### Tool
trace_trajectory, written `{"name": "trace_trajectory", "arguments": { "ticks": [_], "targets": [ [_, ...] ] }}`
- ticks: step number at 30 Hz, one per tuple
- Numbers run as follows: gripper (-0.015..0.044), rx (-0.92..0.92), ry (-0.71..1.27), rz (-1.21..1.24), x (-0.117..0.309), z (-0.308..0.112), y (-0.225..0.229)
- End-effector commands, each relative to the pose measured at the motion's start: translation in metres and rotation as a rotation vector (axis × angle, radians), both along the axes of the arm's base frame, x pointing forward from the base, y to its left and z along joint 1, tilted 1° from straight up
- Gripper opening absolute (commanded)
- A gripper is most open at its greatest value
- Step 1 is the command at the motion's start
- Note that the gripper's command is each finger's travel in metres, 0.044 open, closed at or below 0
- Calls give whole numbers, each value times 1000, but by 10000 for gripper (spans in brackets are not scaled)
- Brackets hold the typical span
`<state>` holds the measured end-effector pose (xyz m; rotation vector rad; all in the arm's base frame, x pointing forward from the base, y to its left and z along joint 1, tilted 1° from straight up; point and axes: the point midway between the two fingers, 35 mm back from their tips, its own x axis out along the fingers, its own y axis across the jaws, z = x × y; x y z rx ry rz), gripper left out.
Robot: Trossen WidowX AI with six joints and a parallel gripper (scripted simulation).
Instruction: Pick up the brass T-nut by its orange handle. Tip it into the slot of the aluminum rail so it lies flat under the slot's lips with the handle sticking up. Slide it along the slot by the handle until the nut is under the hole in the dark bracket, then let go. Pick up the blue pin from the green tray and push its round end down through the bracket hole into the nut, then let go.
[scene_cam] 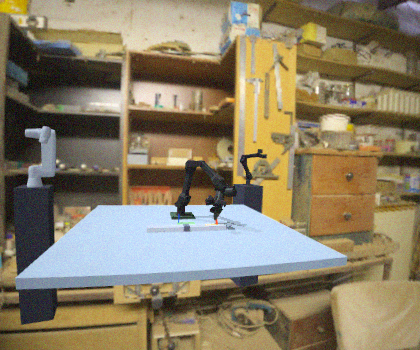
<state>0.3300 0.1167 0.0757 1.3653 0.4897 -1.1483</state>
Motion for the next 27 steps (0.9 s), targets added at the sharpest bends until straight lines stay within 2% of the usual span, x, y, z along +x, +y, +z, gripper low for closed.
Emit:
{"name": "trace_trajectory", "arguments": {
  "ticks": [1, 27],
  "targets": [
    [-150, 3, 10, 5, 1, 1, 1],
    [-150, 14, 73, 7, 4, 3, 0]
  ]
}}
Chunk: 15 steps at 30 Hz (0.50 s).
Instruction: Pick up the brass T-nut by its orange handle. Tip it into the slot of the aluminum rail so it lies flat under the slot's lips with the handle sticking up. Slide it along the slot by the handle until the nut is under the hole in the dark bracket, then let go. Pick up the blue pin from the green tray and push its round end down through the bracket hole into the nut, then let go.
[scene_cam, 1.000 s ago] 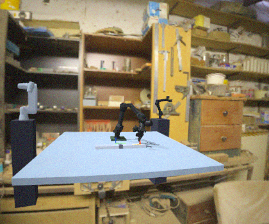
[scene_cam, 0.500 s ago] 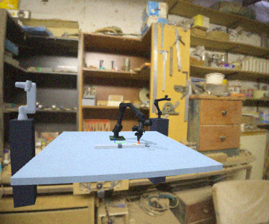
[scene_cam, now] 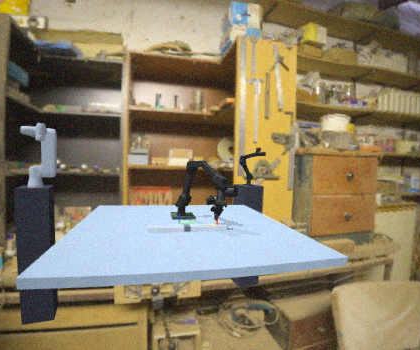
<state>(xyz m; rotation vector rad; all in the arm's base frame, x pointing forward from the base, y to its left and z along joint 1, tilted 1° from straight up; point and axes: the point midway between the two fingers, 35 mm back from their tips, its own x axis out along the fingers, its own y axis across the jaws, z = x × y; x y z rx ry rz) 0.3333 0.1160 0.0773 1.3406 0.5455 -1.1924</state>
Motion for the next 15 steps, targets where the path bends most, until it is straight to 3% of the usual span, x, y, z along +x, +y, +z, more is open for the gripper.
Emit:
{"name": "trace_trajectory", "arguments": {
  "ticks": [1, 15],
  "targets": [
    [-150, 3, 10, 5, 1, 1, 1],
    [-150, 9, 43, 6, 3, 2, 0]
  ]
}}
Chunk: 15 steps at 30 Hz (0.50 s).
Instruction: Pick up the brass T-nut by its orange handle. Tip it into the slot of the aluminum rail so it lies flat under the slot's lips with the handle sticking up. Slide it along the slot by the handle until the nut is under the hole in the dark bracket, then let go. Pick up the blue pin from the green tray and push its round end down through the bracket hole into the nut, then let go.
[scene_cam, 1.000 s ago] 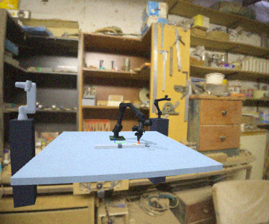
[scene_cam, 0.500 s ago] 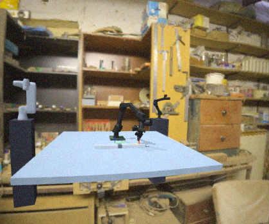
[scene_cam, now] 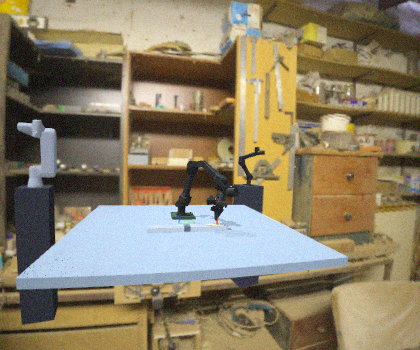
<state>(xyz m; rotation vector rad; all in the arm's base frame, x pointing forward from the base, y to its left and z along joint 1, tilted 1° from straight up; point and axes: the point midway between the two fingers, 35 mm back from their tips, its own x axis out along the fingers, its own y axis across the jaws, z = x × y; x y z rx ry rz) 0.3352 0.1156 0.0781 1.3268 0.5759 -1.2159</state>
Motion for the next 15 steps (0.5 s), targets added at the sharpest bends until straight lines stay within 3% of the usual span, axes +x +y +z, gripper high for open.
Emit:
{"name": "trace_trajectory", "arguments": {
  "ticks": [1, 15],
  "targets": [
    [-150, 3, 10, 5, 1, 1, 1],
    [-150, 9, 42, 6, 3, 2, 0]
  ]
}}
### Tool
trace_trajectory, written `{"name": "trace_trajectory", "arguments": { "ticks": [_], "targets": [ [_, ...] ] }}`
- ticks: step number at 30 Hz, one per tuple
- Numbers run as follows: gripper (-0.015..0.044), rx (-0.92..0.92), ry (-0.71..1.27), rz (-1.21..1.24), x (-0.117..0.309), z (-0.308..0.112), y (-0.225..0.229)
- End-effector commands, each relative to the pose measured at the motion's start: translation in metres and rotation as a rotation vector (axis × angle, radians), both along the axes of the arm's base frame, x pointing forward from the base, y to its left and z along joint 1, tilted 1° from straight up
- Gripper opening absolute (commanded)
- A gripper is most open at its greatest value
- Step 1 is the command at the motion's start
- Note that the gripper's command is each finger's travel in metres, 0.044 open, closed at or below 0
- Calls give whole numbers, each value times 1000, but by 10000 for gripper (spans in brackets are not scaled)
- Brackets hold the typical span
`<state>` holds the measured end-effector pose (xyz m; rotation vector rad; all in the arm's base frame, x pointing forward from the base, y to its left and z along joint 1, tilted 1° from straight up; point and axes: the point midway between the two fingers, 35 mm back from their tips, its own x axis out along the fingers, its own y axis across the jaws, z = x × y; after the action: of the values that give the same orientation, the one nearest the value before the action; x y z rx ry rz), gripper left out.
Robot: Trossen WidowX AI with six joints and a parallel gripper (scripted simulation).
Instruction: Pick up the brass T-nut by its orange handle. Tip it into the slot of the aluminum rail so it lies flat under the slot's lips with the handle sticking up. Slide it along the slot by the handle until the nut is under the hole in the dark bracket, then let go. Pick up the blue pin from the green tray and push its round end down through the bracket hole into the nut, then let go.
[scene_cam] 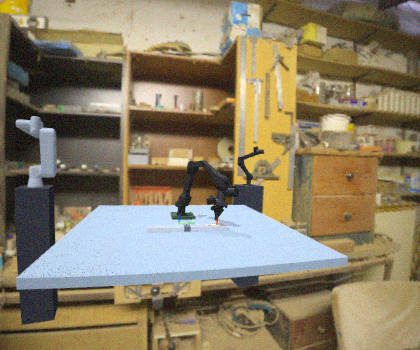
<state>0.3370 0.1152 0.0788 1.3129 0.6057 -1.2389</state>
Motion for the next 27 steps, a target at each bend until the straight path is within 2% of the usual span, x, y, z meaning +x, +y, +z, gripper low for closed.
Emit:
{"name": "trace_trajectory", "arguments": {
  "ticks": [1, 27],
  "targets": [
    [-150, 3, 10, 5, 1, 1, 1],
    [-150, 9, 60, 5, 4, 2, 0]
  ]
}}
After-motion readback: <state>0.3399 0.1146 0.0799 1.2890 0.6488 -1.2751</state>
